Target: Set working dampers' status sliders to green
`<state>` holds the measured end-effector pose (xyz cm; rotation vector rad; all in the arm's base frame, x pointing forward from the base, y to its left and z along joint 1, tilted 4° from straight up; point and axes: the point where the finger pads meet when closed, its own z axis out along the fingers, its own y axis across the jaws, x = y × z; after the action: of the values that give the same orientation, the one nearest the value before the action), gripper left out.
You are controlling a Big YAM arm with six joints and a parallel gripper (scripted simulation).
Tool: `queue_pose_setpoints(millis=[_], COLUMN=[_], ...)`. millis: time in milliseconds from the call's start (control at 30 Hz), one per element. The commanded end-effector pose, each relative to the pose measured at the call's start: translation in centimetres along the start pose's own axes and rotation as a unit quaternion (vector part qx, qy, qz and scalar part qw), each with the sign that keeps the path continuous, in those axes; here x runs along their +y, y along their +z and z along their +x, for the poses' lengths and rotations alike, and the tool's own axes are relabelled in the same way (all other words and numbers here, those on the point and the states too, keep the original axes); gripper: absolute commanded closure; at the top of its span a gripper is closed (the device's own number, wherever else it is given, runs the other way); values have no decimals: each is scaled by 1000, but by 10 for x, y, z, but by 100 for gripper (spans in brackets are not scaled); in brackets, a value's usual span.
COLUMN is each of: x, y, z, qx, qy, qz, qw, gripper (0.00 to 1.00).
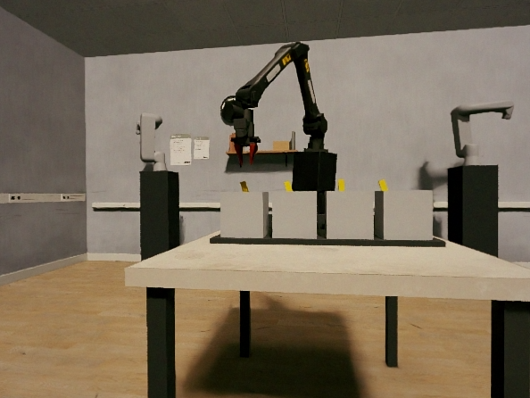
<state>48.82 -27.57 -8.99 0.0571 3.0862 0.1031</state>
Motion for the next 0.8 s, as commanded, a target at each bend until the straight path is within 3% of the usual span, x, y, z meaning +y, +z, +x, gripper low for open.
queue_pose_setpoints(millis=[0, 67, 200, 233, 567, 667, 700, 767], x=[10, 38, 47, 66, 183, 187, 172, 172], y=[-17, -16, -16, -20, -12, -12, -25, -25], z=[-15, -18, -18, -28, -12, -11, -32, -32], qx=[-19, -19, -16, -25, -16, -15, -38, -38], qy=[-2, -2, -2, -3, -3, -3, 8, 8], qz=[12, 12, 11, 14, 7, 7, 11, 11], qw=[1000, 1000, 1000, 1000, 1000, 1000, 999, 999], gripper=[64, 64, 64, 64, 64, 64, 64, 64])
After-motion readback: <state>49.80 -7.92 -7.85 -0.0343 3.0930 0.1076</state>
